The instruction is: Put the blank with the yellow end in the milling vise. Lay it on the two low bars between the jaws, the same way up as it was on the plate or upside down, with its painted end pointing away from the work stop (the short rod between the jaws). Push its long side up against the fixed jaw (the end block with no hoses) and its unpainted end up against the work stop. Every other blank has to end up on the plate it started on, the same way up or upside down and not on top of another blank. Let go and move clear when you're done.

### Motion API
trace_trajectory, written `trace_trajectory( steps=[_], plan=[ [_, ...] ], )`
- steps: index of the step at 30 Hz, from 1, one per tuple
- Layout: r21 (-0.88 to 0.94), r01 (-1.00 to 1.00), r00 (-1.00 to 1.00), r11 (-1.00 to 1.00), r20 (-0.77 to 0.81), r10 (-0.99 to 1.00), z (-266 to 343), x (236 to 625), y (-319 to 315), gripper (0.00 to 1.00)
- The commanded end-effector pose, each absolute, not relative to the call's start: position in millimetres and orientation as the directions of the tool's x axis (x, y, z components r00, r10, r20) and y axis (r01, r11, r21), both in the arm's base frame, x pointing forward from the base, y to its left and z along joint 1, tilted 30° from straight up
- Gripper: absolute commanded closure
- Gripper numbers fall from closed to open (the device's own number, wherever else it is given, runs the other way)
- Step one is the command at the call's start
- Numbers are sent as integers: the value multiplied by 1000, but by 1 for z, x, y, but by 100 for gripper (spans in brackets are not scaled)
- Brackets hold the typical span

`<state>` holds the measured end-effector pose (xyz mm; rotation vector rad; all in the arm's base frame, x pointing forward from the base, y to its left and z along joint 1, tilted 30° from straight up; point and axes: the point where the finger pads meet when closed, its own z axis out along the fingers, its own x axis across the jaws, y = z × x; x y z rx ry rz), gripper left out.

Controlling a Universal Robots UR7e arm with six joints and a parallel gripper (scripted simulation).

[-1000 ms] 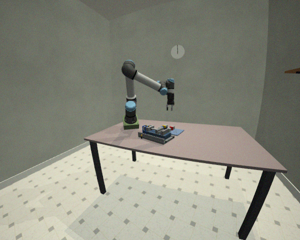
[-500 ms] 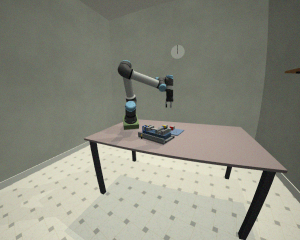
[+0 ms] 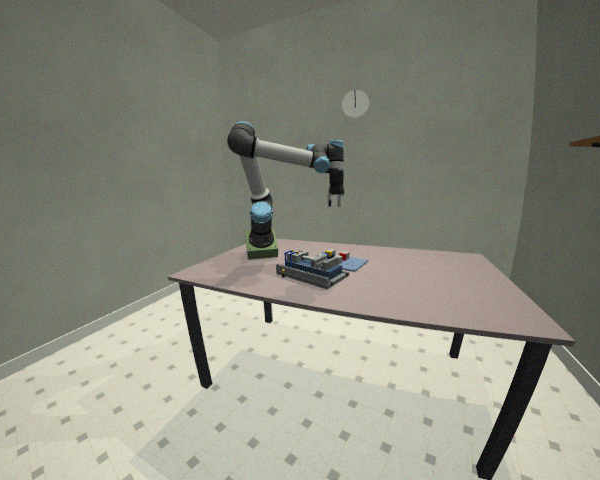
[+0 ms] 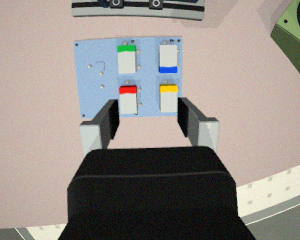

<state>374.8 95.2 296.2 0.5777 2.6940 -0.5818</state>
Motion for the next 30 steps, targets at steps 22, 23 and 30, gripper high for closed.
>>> trace_trajectory(
  steps=[22,23,30],
  plan=[
    [-319,449,-865,835,-389,316,302,372,95,0],
    [-319,449,-865,835,-389,316,301,373,95,0],
    [-319,449,-865,835,-389,316,301,373,95,0]
  ],
)
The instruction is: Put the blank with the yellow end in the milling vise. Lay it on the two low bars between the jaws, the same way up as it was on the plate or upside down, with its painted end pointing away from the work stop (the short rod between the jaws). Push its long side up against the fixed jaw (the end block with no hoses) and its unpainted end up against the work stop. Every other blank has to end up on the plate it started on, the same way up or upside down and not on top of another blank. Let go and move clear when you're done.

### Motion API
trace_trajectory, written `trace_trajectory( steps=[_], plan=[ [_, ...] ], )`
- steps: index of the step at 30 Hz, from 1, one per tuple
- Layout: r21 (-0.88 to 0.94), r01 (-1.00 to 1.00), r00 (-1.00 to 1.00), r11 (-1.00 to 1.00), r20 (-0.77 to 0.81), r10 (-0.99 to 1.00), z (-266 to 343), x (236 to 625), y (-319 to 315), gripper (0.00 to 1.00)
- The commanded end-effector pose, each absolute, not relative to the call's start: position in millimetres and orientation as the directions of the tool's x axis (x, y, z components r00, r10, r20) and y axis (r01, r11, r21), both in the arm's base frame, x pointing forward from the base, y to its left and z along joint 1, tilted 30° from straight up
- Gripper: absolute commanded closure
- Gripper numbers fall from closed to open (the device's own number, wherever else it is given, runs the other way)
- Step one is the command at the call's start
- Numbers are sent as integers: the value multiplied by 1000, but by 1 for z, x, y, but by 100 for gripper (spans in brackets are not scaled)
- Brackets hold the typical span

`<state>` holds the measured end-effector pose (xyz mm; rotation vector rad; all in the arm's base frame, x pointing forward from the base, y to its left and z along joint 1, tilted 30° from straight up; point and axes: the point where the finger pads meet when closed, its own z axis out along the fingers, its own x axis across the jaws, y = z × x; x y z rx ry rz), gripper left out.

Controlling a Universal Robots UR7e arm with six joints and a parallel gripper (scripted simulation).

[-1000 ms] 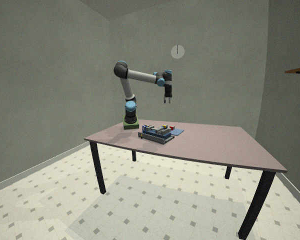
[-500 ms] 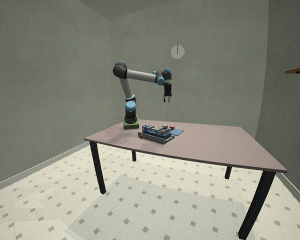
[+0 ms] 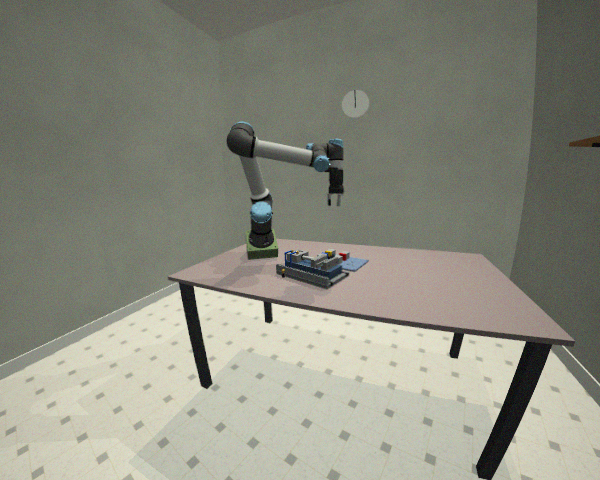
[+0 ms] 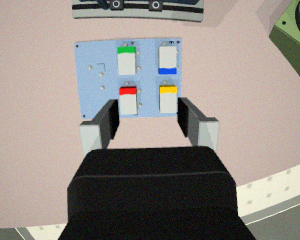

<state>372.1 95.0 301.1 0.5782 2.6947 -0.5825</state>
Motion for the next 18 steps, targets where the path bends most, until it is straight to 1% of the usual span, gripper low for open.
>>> trace_trajectory(
  steps=[1,18],
  plan=[
    [-319,449,-865,835,-389,316,301,373,95,0],
    [-319,449,-865,835,-389,316,297,375,95,0]
  ],
)
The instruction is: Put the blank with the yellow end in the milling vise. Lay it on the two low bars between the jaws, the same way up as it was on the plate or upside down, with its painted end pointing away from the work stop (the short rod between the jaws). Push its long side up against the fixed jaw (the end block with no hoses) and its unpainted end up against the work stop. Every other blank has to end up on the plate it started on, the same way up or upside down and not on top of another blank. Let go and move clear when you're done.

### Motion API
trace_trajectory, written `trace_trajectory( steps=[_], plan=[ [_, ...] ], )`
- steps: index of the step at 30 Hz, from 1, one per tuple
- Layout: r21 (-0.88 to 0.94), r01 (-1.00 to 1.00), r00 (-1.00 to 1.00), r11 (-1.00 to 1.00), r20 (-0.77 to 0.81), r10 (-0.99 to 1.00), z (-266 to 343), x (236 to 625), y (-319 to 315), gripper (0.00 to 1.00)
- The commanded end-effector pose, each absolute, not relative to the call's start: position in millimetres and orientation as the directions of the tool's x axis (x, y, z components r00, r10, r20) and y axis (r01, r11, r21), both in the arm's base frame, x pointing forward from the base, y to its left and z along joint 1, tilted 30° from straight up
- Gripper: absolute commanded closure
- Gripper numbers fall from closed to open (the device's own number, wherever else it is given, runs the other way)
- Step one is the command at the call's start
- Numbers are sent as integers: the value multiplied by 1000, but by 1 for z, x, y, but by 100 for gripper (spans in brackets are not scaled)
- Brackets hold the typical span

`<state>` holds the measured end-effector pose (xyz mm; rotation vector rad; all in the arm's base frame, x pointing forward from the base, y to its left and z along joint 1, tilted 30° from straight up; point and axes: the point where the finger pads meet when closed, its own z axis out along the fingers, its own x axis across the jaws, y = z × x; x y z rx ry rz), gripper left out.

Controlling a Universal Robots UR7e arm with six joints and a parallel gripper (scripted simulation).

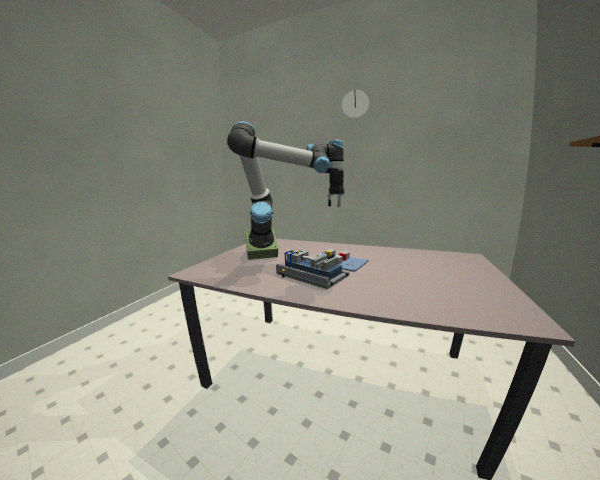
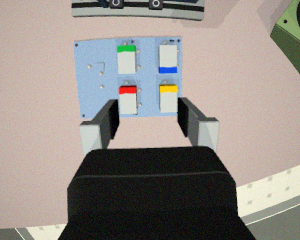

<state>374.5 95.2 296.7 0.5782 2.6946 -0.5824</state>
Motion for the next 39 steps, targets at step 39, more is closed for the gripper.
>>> trace_trajectory(
  steps=[39],
  plan=[
    [-384,287,-931,878,-326,163,292,377,96,0]
  ],
)
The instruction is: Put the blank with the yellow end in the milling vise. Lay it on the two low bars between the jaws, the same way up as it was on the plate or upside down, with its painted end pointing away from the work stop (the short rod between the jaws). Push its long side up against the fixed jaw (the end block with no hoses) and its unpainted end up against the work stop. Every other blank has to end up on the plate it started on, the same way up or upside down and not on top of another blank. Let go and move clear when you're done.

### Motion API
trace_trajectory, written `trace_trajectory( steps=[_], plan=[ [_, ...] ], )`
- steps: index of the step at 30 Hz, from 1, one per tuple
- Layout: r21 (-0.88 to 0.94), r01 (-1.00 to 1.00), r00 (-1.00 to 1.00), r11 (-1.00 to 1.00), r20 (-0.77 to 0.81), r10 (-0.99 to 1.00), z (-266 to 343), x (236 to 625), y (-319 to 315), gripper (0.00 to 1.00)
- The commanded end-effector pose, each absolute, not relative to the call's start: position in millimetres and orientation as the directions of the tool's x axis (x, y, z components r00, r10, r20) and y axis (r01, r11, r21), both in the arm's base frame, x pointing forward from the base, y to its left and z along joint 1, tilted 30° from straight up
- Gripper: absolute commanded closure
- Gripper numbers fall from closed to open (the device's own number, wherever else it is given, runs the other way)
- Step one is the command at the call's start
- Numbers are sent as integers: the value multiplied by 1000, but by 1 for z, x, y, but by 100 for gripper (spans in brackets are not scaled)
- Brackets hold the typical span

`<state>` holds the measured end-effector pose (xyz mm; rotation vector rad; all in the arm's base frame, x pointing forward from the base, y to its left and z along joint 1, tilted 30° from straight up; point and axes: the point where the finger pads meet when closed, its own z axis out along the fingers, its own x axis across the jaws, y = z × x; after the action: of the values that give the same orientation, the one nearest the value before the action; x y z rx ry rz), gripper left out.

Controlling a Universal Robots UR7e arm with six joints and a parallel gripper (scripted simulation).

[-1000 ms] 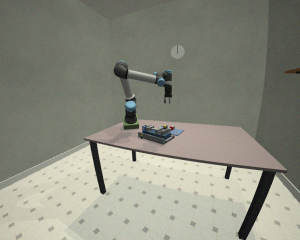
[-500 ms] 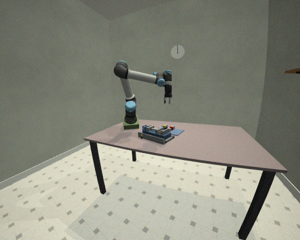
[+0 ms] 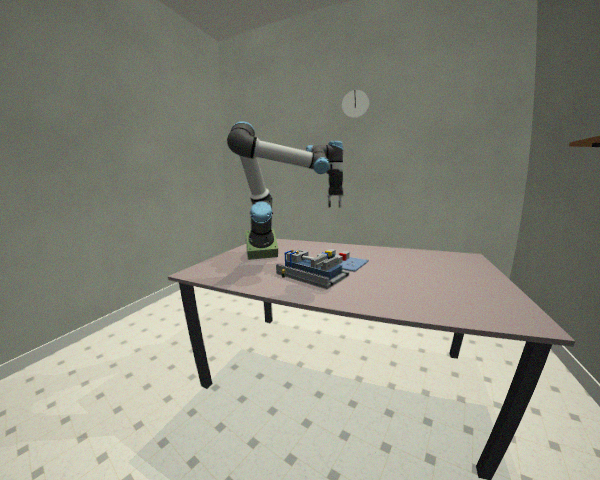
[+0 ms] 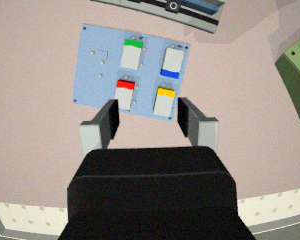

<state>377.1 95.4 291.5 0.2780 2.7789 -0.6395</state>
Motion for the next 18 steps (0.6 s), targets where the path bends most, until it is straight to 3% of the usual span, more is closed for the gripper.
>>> trace_trajectory(
  steps=[1,4,18],
  plan=[
    [-369,329,-918,870,-342,202,293,377,96,0],
    [-319,449,-865,835,-389,316,293,377,95,0],
    [-321,443,-868,837,-387,312,293,377,95,0]
  ],
)
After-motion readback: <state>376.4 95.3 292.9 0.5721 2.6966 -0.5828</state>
